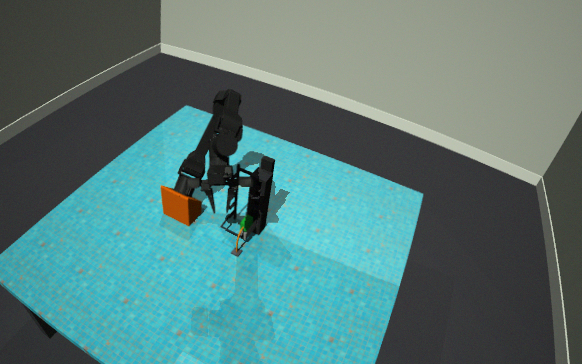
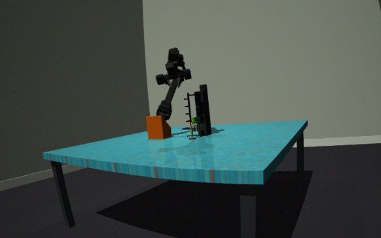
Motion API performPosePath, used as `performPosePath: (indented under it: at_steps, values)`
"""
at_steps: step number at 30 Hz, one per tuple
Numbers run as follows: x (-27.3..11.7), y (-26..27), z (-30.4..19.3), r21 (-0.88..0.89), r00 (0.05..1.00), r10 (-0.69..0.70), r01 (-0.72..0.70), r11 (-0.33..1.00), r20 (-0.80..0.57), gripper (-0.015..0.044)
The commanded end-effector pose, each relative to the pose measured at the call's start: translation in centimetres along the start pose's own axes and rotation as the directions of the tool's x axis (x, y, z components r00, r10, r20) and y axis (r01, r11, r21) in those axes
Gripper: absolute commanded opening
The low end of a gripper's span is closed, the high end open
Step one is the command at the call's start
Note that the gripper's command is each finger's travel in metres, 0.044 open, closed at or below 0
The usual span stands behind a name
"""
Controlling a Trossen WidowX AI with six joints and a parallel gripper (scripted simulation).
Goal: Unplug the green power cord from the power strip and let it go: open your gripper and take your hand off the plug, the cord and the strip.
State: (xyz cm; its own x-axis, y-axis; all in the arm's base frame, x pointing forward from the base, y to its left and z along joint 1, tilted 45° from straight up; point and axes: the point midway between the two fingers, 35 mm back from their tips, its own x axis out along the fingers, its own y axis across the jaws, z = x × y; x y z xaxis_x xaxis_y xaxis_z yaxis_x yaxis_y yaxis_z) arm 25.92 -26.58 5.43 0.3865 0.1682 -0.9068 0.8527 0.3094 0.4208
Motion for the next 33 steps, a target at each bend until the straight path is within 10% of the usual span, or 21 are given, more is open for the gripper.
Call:
performPosePath:
  at_steps: [1,10,33]
  values:
    - [3.3,2.0,-4.1,0.119,0.983,-0.003,0.025,0.993,-0.183,0.016]
    - [8.2,5.4,-15.8,0.356,0.78,-0.074,0.366,0.86,-0.622,0.016]
    - [7.1,6.6,-17.5,0.358,0.773,-0.076,0.376,0.854,-0.63,0.016]
